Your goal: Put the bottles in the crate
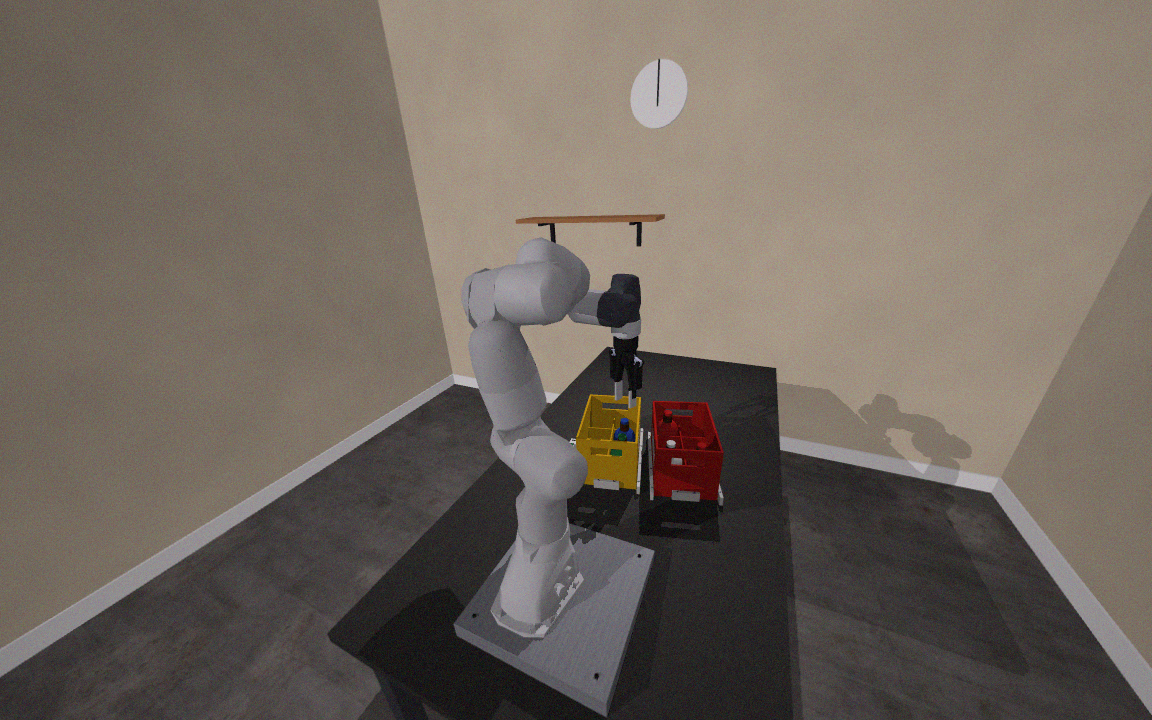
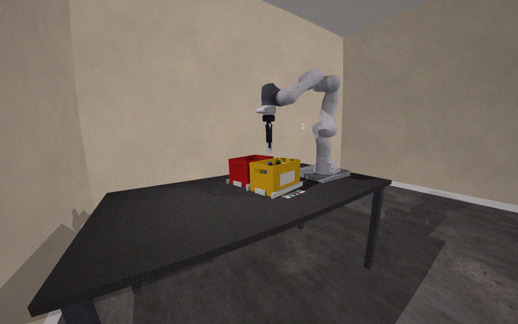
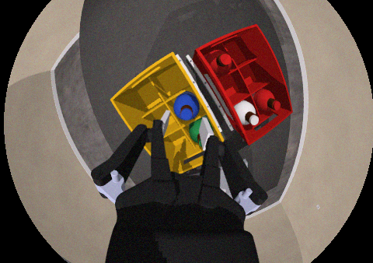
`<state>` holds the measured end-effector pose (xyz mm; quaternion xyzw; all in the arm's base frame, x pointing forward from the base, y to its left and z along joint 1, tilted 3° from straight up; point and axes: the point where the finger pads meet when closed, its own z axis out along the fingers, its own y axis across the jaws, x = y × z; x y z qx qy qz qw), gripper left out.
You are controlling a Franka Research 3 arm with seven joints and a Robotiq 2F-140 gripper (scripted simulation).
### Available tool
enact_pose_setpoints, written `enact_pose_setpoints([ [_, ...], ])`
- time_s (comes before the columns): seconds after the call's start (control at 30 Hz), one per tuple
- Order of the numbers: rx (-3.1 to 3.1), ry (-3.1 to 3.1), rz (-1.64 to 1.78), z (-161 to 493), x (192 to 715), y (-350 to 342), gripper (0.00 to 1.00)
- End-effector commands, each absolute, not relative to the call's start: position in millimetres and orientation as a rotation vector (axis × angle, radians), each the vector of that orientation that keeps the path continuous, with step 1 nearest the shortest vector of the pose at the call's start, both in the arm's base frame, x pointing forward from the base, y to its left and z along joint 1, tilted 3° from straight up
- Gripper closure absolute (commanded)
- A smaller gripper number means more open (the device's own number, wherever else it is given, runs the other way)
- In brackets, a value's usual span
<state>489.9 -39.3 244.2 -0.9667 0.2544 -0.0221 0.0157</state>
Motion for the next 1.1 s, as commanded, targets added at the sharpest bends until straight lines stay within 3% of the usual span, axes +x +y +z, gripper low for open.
enact_pose_setpoints([
  [0.0, -3.007, 0.786, -0.065, 244.8, 489.2, -38.8, 0.62],
  [1.07, -3.007, 0.786, -0.065, 244.3, 480.4, -44.1, 0.62],
])
